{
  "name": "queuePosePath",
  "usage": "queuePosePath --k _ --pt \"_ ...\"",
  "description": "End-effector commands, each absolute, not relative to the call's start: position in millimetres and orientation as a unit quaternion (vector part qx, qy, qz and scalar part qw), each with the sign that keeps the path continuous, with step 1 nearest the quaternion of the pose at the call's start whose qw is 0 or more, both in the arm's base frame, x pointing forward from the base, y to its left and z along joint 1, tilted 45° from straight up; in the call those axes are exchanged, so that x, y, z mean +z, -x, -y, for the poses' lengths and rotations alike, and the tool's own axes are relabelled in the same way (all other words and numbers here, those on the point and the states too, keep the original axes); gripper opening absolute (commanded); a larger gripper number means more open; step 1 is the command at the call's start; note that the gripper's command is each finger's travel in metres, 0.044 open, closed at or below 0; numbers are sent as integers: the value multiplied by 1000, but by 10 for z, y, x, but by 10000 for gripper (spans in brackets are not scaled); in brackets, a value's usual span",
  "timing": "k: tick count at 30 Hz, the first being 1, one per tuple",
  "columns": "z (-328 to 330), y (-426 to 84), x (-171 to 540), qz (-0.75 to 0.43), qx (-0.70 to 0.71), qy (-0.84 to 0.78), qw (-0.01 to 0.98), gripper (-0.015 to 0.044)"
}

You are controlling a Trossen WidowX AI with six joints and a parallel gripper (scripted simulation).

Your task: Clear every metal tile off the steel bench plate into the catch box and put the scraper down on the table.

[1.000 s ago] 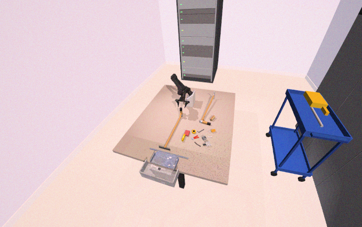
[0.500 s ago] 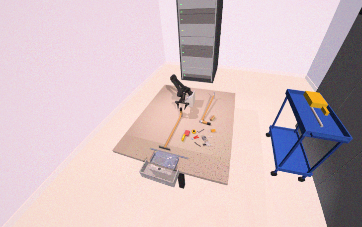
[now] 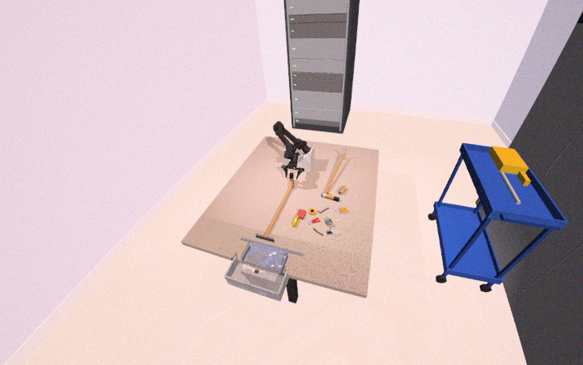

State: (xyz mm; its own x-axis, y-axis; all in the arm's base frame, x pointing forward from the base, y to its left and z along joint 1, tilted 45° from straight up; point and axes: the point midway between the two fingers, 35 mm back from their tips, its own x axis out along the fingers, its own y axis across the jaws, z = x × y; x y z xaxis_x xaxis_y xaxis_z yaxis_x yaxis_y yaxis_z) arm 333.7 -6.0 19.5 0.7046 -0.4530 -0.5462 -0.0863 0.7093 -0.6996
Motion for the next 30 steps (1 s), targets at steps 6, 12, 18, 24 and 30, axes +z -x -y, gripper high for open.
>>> queuePosePath --k 6,12,18,24,30 --pt "131 -3438 127 -365 -107 367 849 440" --pt "135 -3415 123 -367 -109 367 848 335" --pt "135 -3415 123 -367 -109 367 848 177" --pt "135 -3415 123 -367 -109 367 848 79" --pt "133 -3415 126 -367 -109 367 848 0"
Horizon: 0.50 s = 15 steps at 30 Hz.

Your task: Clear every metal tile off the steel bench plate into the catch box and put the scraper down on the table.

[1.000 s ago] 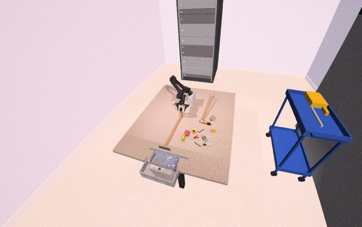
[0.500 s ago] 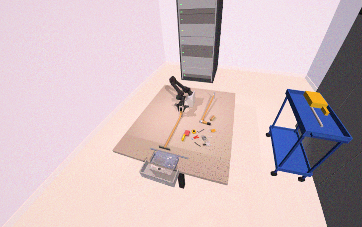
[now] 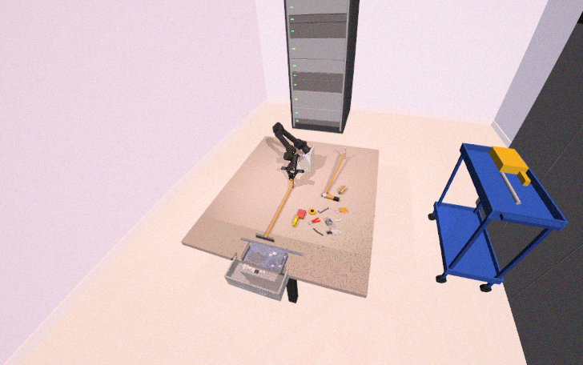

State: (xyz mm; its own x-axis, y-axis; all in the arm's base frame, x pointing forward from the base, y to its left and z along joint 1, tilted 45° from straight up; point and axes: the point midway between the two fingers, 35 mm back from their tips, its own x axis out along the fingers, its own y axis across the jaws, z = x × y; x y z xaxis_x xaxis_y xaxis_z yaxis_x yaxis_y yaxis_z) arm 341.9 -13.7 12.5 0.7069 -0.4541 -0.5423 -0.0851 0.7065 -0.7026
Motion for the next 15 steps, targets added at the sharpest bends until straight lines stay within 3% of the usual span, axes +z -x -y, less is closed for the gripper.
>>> queuePosePath --k 1,15 --pt "131 -3415 128 -367 -109 367 848 0" --pt "43 -3406 61 -369 -107 365 848 0"
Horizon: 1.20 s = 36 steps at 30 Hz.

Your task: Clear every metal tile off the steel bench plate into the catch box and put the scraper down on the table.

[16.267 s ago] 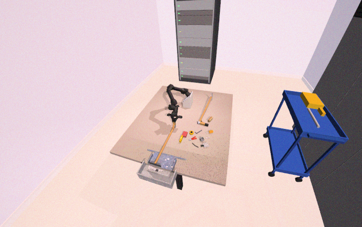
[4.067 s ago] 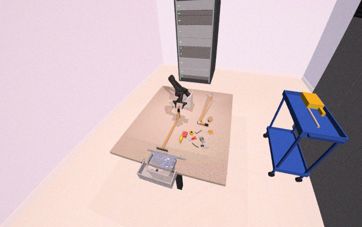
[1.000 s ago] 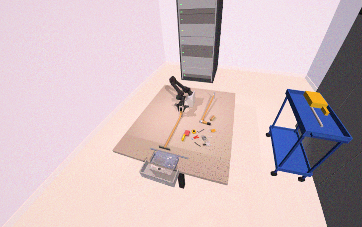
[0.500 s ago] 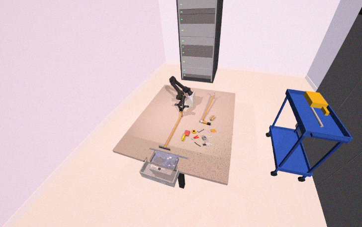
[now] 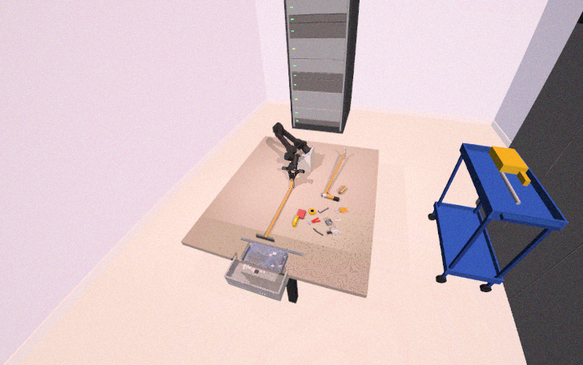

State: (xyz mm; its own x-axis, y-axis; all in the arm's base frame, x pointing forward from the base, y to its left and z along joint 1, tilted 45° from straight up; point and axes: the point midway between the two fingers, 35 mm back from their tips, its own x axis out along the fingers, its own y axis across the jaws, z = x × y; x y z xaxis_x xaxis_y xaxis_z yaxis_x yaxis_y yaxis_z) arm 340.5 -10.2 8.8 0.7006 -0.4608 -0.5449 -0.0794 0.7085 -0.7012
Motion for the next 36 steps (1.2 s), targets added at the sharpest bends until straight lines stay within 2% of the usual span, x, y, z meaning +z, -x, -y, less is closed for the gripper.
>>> queuePosePath --k 1,36 --pt "33 -3405 52 -369 -107 365 848 0" --pt "-298 -3317 -269 -373 -103 364 847 0"
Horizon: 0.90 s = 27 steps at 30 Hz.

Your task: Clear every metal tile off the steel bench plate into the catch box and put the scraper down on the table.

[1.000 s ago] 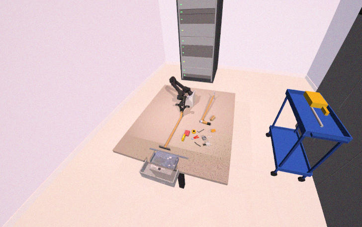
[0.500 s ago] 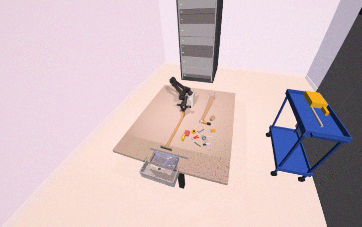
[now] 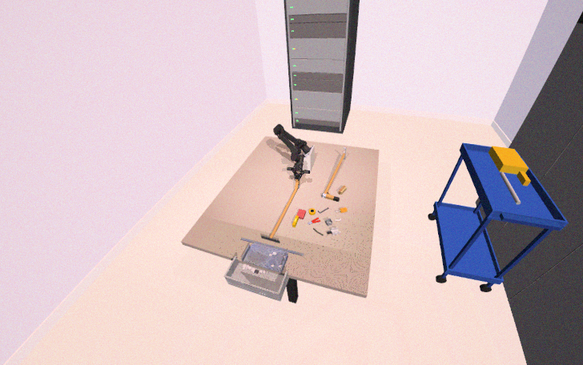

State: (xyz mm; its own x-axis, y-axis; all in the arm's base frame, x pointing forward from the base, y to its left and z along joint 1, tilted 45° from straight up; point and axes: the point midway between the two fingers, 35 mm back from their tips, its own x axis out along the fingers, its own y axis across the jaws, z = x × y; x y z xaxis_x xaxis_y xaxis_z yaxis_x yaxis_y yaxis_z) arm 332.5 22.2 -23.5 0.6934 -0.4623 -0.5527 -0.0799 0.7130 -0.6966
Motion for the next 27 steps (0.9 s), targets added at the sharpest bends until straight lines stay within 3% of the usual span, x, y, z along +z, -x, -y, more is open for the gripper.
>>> queuePosePath --k 1,27 --pt "-307 -3313 -278 -373 -103 364 847 0" --pt "-516 -3214 -493 -372 -102 366 847 0"
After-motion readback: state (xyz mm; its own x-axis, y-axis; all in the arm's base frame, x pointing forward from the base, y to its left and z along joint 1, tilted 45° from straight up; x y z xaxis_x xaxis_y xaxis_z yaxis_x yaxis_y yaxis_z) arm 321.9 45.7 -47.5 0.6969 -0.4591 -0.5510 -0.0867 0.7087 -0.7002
